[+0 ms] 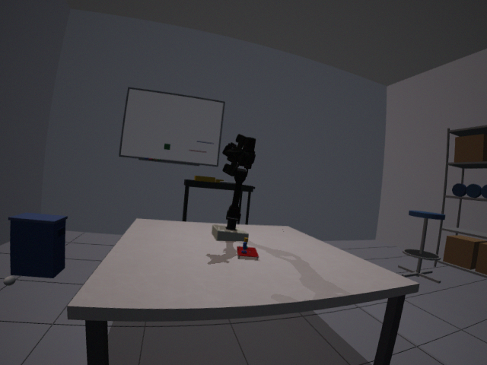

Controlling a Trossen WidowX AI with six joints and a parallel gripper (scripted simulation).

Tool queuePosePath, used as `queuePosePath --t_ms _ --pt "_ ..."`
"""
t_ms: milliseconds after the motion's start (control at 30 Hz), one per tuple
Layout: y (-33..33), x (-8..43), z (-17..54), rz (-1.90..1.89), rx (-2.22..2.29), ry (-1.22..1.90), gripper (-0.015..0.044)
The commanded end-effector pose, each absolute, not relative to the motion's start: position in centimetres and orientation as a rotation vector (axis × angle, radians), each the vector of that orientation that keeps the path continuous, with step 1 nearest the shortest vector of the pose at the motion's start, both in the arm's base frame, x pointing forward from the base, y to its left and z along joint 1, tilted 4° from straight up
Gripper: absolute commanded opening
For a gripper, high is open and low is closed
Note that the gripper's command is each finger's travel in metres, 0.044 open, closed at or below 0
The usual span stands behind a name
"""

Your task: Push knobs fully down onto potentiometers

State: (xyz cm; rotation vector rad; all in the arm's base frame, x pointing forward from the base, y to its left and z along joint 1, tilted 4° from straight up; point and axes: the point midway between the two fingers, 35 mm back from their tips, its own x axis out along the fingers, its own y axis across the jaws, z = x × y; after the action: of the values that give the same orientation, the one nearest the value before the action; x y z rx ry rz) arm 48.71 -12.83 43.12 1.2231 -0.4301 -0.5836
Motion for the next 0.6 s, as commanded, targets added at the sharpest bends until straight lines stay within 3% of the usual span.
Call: queuePosePath --t_ms 0,567 --pt "-11.7 49.1 40.8 -0.598 1.148 -0.297 0.0" --pt "-7.3 49.0 30.4 -0.603 0.858 0.238 0.0"
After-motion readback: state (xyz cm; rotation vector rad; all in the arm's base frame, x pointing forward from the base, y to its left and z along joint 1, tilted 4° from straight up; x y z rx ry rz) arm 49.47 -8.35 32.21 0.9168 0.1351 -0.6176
